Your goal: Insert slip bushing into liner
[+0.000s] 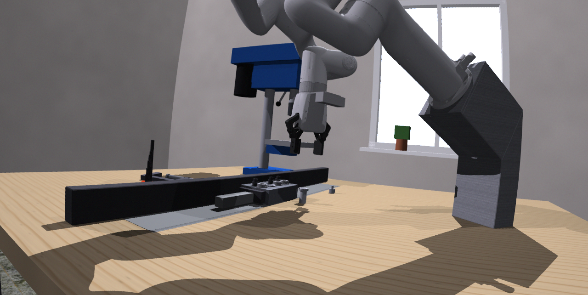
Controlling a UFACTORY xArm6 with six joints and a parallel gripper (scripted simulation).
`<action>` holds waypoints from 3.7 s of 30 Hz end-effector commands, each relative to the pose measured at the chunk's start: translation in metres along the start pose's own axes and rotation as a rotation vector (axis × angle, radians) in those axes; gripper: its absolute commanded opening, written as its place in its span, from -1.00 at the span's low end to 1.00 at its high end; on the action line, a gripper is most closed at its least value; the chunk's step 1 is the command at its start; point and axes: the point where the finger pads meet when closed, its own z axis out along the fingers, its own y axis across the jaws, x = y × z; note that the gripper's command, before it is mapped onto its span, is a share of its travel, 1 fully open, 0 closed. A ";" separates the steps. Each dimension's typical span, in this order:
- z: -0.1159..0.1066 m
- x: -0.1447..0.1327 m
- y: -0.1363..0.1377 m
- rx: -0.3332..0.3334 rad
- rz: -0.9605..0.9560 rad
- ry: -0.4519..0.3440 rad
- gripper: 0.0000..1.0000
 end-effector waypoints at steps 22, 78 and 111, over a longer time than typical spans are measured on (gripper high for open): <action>0.019 -0.002 0.000 -0.010 1.207 -0.024 1.00; 0.033 -0.002 0.001 0.022 2.829 -0.005 0.01; 0.040 -0.002 0.000 0.020 2.828 -0.003 0.01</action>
